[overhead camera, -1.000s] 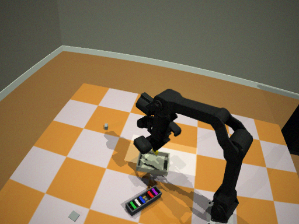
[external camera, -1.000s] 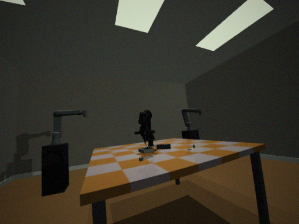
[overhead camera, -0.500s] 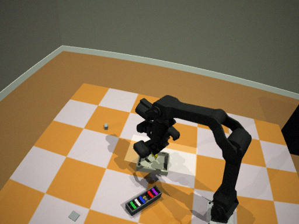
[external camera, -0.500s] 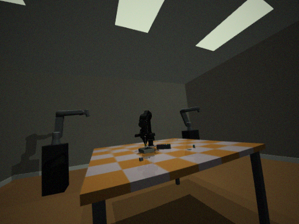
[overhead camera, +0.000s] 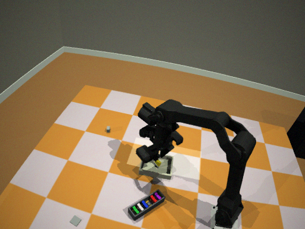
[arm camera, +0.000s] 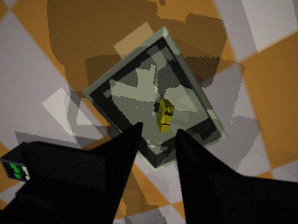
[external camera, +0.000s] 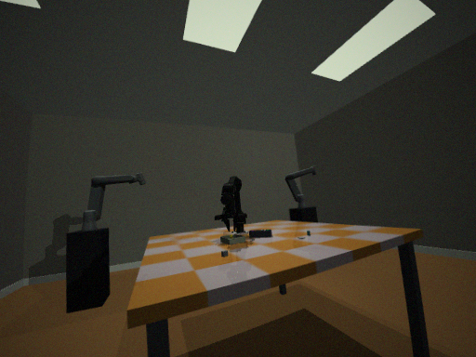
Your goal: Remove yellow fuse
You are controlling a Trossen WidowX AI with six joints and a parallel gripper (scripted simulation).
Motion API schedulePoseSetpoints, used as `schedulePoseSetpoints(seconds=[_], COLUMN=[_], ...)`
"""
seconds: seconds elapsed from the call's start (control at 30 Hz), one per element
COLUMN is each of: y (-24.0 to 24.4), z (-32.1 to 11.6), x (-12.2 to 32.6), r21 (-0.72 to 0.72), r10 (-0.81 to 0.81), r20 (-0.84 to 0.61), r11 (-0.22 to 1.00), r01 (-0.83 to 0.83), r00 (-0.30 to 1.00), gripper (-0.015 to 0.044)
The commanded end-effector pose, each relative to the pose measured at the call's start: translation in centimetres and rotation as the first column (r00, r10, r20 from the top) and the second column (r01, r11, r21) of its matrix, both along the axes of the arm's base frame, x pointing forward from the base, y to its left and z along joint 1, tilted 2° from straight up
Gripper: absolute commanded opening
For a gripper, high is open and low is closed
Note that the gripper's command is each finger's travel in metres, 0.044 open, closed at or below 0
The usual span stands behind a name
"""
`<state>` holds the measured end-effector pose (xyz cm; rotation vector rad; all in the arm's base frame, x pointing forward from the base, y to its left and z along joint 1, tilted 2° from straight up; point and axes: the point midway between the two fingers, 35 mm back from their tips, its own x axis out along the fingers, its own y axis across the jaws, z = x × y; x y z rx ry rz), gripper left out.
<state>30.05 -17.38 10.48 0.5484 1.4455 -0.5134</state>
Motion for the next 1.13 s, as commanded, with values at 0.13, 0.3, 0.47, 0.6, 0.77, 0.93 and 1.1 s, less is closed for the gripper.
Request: schedulePoseSetpoints(seconds=[0.13, 0.3, 0.47, 0.6, 0.77, 0.93, 1.1], y=[0.0, 0.0, 0.0, 0.0, 0.0, 0.0, 0.0], z=[0.2, 3.7, 3.7, 3.7, 3.6, 3.6, 3.6], x=[0.0, -0.2, -0.2, -0.2, -0.2, -0.2, -0.2], r21=[0.000, 0.007, 0.007, 0.007, 0.002, 0.002, 0.002], r10=[0.000, 0.002, 0.002, 0.002, -0.002, -0.002, -0.002], r20=[0.000, -0.001, -0.001, -0.001, -0.003, -0.003, -0.003], r11=[1.000, 1.000, 1.000, 1.000, 1.000, 1.000, 1.000], r01=[0.000, -0.002, -0.002, -0.002, 0.002, 0.002, 0.002], r00=[1.000, 1.000, 1.000, 1.000, 1.000, 1.000, 1.000], gripper=[0.0330, 0.0330, 0.0330, 0.0330, 0.0330, 0.0330, 0.0330])
